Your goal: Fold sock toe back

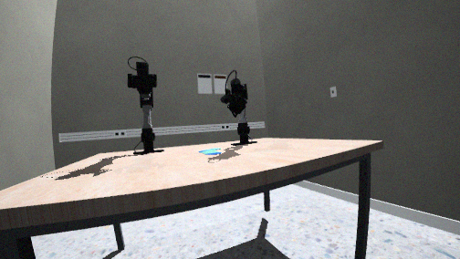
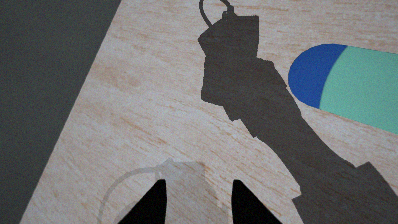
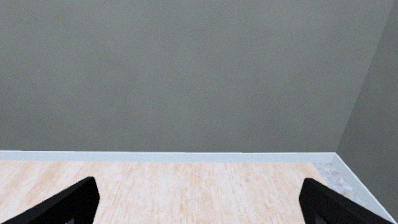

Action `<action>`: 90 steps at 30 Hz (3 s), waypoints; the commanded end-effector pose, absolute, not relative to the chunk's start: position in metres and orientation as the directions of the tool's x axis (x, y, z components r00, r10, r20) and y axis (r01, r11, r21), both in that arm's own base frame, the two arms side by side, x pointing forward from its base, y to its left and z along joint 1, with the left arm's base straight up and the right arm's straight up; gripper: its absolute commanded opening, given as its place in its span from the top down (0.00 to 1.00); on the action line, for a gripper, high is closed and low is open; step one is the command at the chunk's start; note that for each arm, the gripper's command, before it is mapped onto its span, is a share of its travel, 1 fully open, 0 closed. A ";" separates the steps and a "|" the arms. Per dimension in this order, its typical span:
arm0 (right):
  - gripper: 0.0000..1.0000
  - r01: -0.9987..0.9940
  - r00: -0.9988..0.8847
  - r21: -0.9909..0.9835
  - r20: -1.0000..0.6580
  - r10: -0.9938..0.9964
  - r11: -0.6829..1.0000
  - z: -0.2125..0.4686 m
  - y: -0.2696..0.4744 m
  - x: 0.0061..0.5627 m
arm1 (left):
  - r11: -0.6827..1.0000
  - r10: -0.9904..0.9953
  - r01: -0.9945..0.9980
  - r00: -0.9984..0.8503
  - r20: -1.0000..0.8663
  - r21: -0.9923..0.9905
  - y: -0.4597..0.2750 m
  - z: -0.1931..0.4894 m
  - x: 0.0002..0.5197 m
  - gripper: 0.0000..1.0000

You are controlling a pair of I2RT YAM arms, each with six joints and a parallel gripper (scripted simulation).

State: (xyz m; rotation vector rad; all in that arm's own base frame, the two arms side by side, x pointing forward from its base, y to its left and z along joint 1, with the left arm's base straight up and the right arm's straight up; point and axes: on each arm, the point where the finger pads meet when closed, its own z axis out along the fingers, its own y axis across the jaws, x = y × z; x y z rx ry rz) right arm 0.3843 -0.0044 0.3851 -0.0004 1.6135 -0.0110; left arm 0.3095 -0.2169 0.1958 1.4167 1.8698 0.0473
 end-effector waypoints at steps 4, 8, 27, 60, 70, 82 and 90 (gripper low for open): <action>0.00 0.006 -0.010 -0.009 -1.000 -0.009 1.000 0.399 -0.004 0.382 | 0.179 0.886 0.858 0.072 -0.458 0.481 -0.241 0.192 0.287 0.67; 0.00 0.006 -0.010 -0.009 -1.000 -0.009 1.000 0.399 -0.004 0.382 | 0.040 0.914 0.878 0.162 -0.373 0.478 -0.251 0.177 0.268 0.67; 0.00 0.006 -0.010 -0.009 -1.000 -0.009 1.000 0.399 -0.004 0.382 | -0.603 0.762 0.748 0.643 -0.079 0.276 -0.275 0.115 0.161 0.67; 0.00 0.006 -0.010 -0.009 -1.000 -0.009 1.000 0.399 -0.004 0.382 | -0.832 0.546 0.545 0.837 -0.019 0.102 -0.265 0.087 0.101 0.67; 0.00 0.006 -0.010 -0.009 -1.000 -0.009 1.000 0.399 -0.004 0.382 | -0.831 0.546 0.544 0.838 -0.020 0.113 -0.267 0.087 0.102 0.67; 0.00 0.006 -0.010 -0.009 -1.000 -0.009 1.000 0.399 -0.004 0.382 | -0.829 0.552 0.550 0.834 -0.014 0.097 -0.266 0.034 0.102 0.67; 0.00 0.006 -0.010 -0.009 -1.000 -0.009 1.000 0.399 -0.004 0.382 | -0.819 0.552 0.549 0.833 -0.029 0.166 -0.279 0.044 0.108 0.67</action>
